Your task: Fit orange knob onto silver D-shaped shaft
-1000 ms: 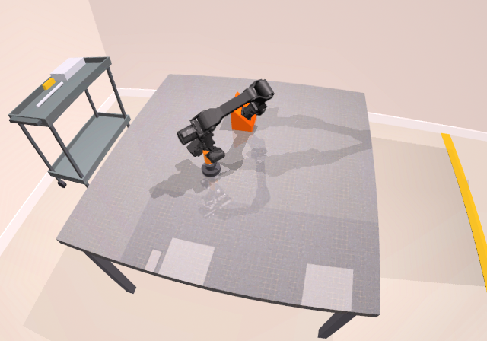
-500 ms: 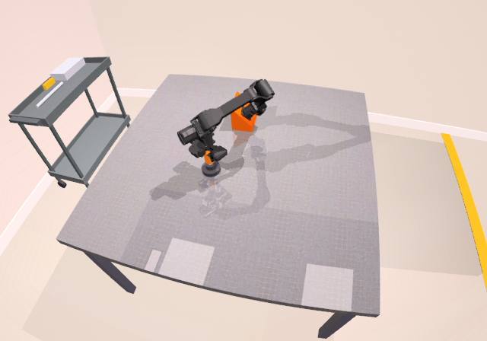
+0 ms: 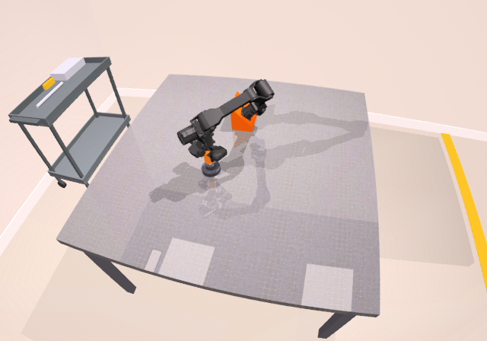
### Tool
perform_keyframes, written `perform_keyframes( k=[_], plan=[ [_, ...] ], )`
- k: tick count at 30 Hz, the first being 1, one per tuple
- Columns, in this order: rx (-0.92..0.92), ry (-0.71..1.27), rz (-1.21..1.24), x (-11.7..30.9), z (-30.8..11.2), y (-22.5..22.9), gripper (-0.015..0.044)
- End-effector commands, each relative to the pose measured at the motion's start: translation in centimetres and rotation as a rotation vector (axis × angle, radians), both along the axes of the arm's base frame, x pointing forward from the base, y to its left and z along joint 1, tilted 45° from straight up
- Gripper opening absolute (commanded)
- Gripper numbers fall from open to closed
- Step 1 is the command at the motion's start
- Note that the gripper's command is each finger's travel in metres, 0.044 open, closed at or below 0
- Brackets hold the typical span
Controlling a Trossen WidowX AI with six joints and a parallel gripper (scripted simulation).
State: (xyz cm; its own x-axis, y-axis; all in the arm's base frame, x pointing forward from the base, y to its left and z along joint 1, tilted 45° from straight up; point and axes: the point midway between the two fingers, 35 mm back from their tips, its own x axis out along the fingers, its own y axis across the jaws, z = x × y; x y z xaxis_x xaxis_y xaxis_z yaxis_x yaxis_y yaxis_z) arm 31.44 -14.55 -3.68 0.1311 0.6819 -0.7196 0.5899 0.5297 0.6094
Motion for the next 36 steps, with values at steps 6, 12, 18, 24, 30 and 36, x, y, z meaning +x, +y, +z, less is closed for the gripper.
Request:
perform_keyframes(
  k=[6,12,18,24,30,36],
  plan=[
    [-0.017,-0.091,0.090,0.10,0.32,-0.24,0.0000],
    [-0.028,-0.148,0.150,-0.04,0.12,-0.04,0.0000],
    [-0.028,-0.149,0.150,0.06,-0.04,0.09,0.0000],
    [-0.028,-0.149,0.150,0.09,-0.03,0.06,0.0000],
    [-0.028,-0.149,0.150,0.09,0.28,-0.21,0.0000],
    [-0.045,-0.234,0.240,0.10,0.33,-0.23,0.0000]
  ],
)
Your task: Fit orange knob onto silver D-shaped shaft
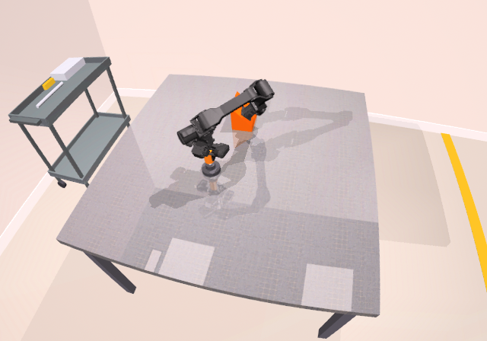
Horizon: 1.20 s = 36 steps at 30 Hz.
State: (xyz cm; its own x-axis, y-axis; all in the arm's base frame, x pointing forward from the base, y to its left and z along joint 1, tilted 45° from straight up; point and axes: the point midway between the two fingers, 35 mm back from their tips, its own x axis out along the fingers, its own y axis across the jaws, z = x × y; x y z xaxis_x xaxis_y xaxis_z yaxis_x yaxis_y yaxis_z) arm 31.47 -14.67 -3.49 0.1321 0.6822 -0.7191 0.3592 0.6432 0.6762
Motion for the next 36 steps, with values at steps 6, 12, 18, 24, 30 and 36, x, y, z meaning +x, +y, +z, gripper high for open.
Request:
perform_keyframes(
  k=[6,12,18,24,30,36],
  plan=[
    [-0.021,-0.109,0.110,-0.05,-0.06,0.08,0.0000],
    [-0.021,-0.109,0.110,0.03,-0.23,0.21,0.0000],
    [-0.021,-0.109,0.110,0.05,-0.21,0.18,0.0000],
    [-0.021,-0.109,0.110,0.06,0.04,-0.06,0.0000],
    [-0.033,-0.168,0.172,0.07,0.15,-0.11,0.0000],
    [-0.049,-0.252,0.261,-0.03,-0.01,0.05,0.0000]
  ],
)
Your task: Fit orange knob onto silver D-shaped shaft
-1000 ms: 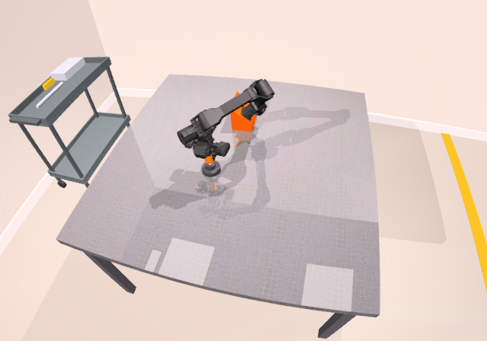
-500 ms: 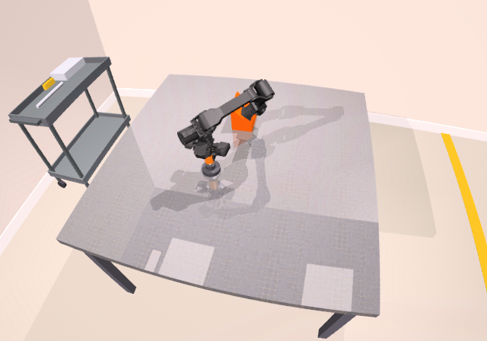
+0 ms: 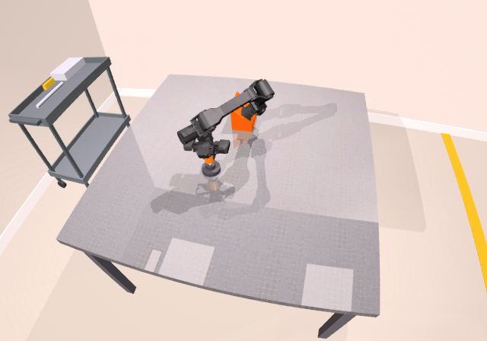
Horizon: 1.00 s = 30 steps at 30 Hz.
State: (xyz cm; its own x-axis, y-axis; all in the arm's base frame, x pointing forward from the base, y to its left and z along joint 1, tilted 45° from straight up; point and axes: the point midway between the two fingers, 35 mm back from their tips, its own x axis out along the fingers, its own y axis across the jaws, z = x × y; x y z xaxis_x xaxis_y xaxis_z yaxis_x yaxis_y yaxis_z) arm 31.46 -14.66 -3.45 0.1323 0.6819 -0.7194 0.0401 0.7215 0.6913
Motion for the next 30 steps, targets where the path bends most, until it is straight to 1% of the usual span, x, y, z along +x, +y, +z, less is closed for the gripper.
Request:
perform_keyframes(
  k=[1,24,26,30],
  plan=[
    [-0.005,-0.026,0.023,-0.04,-0.09,0.08,0.0000],
    [-0.005,-0.026,0.023,0.07,0.12,-0.09,0.0000],
    [-0.008,-0.044,0.042,0.07,0.13,-0.10,0.0000],
    [-0.027,-0.141,0.145,0.05,0.09,-0.08,0.0000]
  ],
)
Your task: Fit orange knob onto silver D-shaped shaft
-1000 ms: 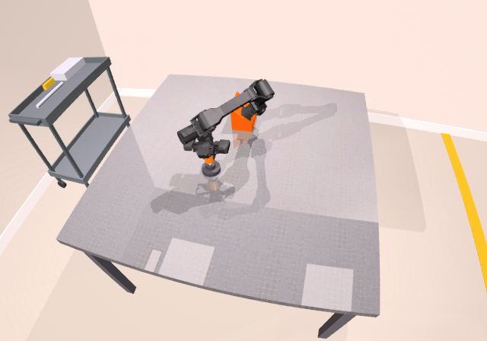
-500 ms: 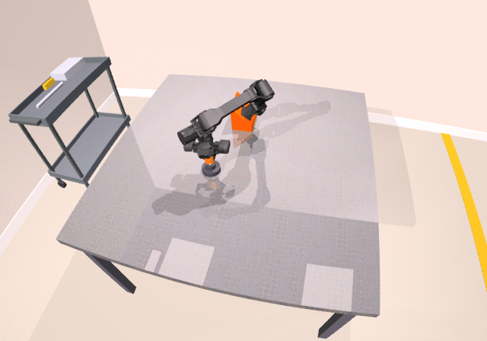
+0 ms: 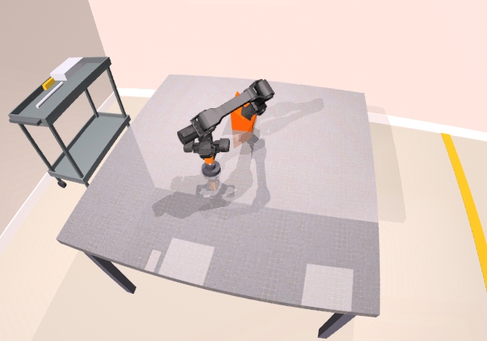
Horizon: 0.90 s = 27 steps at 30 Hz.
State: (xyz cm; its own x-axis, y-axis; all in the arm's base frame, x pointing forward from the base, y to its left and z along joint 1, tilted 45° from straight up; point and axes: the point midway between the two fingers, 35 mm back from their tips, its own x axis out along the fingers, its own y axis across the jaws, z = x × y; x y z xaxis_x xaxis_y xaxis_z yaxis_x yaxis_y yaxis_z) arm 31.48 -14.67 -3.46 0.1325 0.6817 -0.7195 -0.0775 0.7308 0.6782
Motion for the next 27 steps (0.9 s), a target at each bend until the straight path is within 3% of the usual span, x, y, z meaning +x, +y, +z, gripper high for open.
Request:
perform_keyframes(
  k=[1,27],
  plan=[
    [-0.015,-0.081,0.081,0.01,0.05,-0.04,0.0000],
    [-0.024,-0.124,0.126,0.07,0.14,-0.10,0.0000]
  ],
)
